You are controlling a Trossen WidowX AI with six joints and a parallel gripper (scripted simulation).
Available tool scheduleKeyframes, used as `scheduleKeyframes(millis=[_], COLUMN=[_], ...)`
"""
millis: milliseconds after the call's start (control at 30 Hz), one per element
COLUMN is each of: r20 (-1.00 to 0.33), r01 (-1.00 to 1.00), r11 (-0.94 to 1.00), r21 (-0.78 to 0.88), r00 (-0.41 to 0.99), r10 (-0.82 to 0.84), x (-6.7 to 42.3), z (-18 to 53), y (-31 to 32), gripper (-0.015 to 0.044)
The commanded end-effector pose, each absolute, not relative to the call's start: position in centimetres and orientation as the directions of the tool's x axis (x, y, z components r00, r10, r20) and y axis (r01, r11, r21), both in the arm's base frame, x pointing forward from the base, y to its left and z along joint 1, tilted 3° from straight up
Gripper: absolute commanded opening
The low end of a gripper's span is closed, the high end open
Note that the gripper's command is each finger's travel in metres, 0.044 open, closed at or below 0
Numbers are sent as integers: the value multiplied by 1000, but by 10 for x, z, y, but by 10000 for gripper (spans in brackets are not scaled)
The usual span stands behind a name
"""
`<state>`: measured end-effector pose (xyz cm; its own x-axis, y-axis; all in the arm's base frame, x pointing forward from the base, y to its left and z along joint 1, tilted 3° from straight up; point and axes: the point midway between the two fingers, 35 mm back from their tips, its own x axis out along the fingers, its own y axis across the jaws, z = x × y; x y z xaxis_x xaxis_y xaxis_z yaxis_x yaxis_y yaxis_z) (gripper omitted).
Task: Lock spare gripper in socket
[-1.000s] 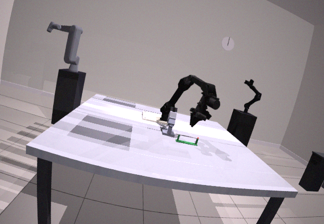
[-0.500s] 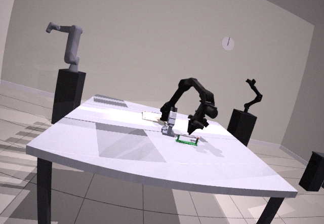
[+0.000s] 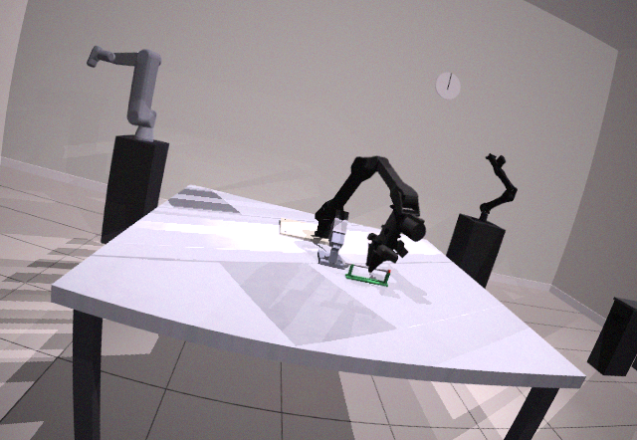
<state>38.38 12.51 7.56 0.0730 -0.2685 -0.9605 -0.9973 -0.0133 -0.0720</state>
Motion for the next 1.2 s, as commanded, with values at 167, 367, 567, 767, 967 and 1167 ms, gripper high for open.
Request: scheduleKeyframes(millis=[167, 367, 567, 767, 967, 1167], r20=[-959, -959, -959, -959, -959, -959], r01=[-998, -998, -998, -998, -998, -998], r11=[-20, -20, -20, -20, -20, -20], r21=[-65, -64, -64, -64, -64, -64], r00=[68, 67, 67, 67, 67, 67], r10=[-275, -275, -275, -275, -275, -275], x=[383, 383, 383, 383, 383, 383], z=[59, 50, 49, 49, 49, 55], y=[123, 123, 123, 123, 123, 123], gripper=[180, 180, 154, 0, 0, 0])
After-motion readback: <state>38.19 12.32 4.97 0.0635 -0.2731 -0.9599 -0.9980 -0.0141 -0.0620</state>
